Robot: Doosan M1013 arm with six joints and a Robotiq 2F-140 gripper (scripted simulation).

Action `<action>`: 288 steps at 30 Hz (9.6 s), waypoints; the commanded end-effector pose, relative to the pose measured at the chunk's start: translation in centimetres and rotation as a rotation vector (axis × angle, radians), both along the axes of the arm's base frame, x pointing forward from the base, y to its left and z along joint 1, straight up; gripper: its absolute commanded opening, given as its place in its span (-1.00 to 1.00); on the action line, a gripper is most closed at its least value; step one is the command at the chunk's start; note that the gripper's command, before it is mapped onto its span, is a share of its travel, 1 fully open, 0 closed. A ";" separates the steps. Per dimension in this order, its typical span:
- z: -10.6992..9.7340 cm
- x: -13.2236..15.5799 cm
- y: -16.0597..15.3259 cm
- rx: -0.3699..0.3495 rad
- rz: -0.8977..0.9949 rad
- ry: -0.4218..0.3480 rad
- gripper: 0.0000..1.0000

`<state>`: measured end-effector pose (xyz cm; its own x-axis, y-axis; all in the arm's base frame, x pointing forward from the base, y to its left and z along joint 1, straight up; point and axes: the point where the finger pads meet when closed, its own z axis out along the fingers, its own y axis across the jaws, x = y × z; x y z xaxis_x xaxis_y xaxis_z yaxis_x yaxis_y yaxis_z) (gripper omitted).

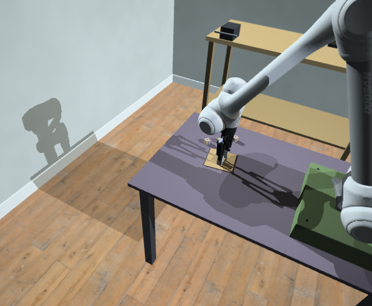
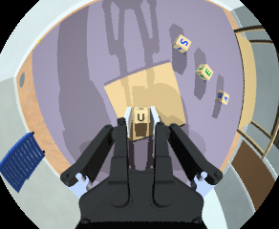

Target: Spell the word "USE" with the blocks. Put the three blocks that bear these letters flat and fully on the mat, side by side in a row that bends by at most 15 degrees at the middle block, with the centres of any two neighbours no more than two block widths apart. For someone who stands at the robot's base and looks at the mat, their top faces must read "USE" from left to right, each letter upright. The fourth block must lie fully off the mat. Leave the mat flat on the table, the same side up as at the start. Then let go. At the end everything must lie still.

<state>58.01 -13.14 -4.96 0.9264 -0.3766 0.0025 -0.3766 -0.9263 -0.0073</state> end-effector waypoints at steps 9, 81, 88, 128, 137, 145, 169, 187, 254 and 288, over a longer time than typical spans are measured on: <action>0.0 0.0 0.0 0.000 0.000 0.000 -0.50; 10.0 0.1 0.1 0.000 0.010 0.000 -0.74; 10.1 1.5 1.8 -0.001 0.123 -0.001 -0.74; 2.0 1.7 1.9 -0.001 0.134 -0.001 -0.74; 0.6 1.8 1.9 -0.001 0.134 -0.001 -0.74; 0.5 1.8 1.9 -0.001 0.134 -0.001 -0.74; 0.1 1.8 1.9 -0.001 0.134 -0.001 -0.74; 0.1 1.8 1.9 -0.001 0.134 -0.001 -0.74; 7.1 1.7 1.9 -0.001 0.134 -0.001 -0.50; 9.1 1.7 1.9 -0.001 0.135 -0.001 1.00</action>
